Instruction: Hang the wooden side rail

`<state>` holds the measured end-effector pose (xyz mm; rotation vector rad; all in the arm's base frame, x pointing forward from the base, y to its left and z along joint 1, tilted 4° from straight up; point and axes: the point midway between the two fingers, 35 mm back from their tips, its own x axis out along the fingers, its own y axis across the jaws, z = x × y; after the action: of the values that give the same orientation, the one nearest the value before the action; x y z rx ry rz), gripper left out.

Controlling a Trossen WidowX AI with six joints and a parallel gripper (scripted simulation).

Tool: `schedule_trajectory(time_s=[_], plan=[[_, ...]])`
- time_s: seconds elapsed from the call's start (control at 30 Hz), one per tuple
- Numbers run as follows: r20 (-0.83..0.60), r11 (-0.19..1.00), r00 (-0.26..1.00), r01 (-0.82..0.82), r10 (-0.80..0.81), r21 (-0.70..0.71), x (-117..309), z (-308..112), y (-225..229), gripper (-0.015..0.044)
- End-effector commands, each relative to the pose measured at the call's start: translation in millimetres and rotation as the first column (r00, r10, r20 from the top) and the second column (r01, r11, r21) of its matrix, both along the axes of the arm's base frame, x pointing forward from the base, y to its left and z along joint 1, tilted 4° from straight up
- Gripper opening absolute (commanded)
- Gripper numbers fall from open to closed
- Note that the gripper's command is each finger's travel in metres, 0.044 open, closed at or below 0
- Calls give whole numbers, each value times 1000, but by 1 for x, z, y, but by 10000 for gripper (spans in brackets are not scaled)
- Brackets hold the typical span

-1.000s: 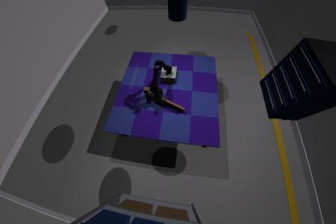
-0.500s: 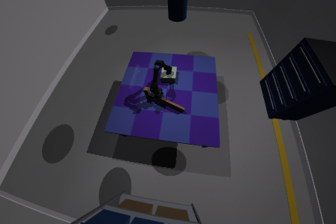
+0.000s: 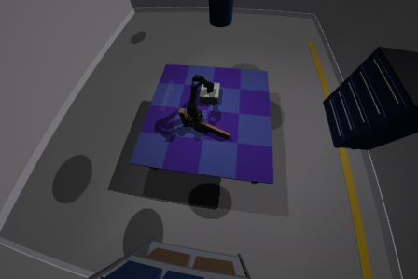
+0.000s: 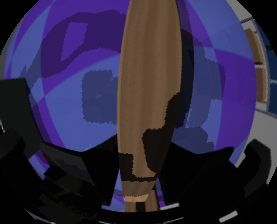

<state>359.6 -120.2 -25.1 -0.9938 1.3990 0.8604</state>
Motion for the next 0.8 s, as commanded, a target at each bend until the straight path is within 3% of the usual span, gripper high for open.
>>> schedule_trajectory(time_s=[0.0,0.77], plan=[[-4,999,999,-51,51,2,0,0,2,0],[-22,969,969,-248,248,2,-20,-1,5,0]])
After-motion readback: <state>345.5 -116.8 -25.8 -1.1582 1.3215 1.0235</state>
